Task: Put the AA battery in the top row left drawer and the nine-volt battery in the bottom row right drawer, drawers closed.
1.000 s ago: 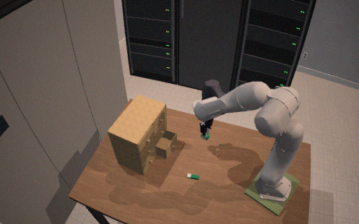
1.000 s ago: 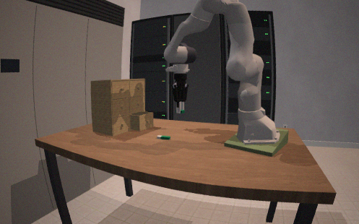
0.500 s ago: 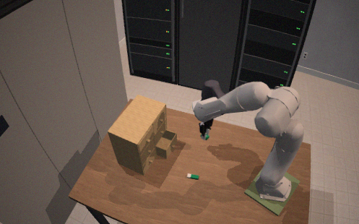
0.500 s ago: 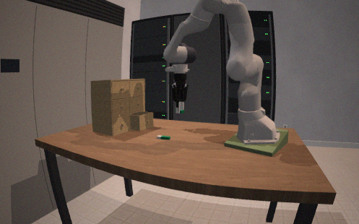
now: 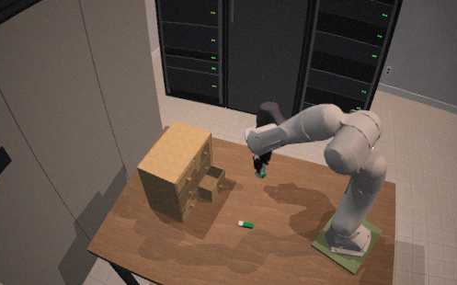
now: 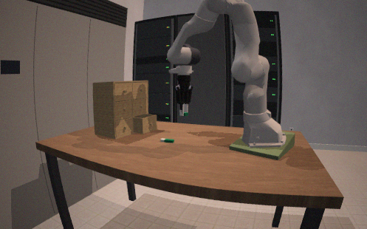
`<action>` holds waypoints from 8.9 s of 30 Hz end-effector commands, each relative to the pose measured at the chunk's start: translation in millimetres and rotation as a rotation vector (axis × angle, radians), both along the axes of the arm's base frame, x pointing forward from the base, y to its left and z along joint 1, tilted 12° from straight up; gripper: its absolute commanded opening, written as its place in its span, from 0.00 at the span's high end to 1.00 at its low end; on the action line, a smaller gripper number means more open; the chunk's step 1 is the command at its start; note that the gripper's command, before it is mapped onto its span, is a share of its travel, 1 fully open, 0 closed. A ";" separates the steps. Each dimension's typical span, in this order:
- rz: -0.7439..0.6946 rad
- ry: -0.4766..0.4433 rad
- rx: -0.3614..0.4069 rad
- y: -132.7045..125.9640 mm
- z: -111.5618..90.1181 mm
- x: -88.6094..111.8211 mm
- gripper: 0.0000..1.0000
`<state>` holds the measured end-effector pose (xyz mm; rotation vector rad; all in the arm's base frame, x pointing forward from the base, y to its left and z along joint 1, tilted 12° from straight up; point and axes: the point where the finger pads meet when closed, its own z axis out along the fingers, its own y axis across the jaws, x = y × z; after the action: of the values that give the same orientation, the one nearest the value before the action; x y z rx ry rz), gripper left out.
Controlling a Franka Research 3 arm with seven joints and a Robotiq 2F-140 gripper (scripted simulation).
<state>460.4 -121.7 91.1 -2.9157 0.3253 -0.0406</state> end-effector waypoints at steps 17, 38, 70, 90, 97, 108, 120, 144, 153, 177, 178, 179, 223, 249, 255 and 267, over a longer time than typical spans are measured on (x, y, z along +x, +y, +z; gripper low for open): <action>-0.090 0.020 0.008 5.8 0.9 0.5 0.86; -0.174 0.037 0.013 10.2 1.8 1.6 0.86; -0.264 0.056 0.018 14.8 2.7 2.7 0.86; -0.361 0.076 0.023 19.7 3.7 3.9 0.86; -0.361 0.076 0.023 19.7 3.7 3.9 0.86; -0.463 0.098 0.029 24.9 4.8 5.1 0.86; -0.463 0.098 0.029 24.9 4.8 5.1 0.86; -0.569 0.120 0.035 30.4 6.0 6.3 0.86; -0.680 0.143 0.041 36.0 7.2 7.4 0.86; -0.794 0.168 0.047 41.8 8.4 8.5 0.86; -0.794 0.168 0.047 41.8 8.4 8.5 0.86; -0.794 0.168 0.047 41.8 8.4 8.5 0.86; -0.910 0.192 0.053 47.7 9.7 9.6 0.86; -1.029 0.217 0.059 53.7 11.0 10.6 0.86; -1.149 0.242 0.065 59.7 12.3 11.5 0.86; -1.149 0.242 0.065 59.7 12.3 11.5 0.86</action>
<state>472.0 -63.4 103.2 -2.2850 1.8576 0.1401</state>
